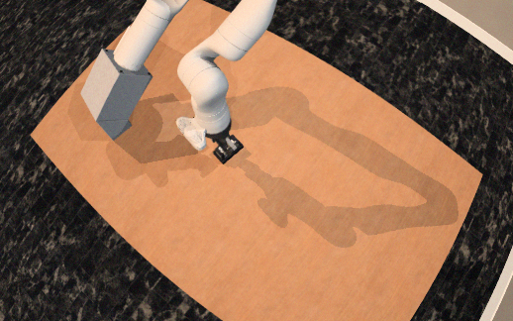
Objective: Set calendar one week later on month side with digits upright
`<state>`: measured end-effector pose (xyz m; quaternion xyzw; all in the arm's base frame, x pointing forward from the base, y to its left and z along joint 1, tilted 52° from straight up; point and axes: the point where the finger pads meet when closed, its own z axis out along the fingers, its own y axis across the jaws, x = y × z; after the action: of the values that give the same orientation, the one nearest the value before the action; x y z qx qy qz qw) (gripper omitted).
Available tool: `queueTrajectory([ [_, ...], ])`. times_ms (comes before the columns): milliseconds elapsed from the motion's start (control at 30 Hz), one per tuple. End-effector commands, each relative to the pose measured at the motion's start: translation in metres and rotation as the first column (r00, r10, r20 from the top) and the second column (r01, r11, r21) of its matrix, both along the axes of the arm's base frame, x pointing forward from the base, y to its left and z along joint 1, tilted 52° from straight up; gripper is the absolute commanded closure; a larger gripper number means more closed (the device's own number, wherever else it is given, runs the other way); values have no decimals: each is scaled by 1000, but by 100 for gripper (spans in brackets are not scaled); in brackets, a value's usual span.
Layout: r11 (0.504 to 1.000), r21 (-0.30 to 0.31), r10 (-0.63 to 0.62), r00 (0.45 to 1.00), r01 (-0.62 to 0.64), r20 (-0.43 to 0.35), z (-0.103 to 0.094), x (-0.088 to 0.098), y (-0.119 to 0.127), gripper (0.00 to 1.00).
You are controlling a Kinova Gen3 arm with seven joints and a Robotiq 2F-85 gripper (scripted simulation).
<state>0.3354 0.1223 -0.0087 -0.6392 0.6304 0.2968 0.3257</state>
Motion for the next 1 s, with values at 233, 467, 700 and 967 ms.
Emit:
queueTrajectory([
  [233,1000,1,2,1000,-2,-5,-6,-1,7,54],
  [467,1000,1,2,1000,-2,-5,-8,-1,9,54],
  [700,1000,1,2,1000,-2,-5,-8,-1,10,54],
  [967,1000,1,2,1000,-2,-5,-8,-1,10,54],
])
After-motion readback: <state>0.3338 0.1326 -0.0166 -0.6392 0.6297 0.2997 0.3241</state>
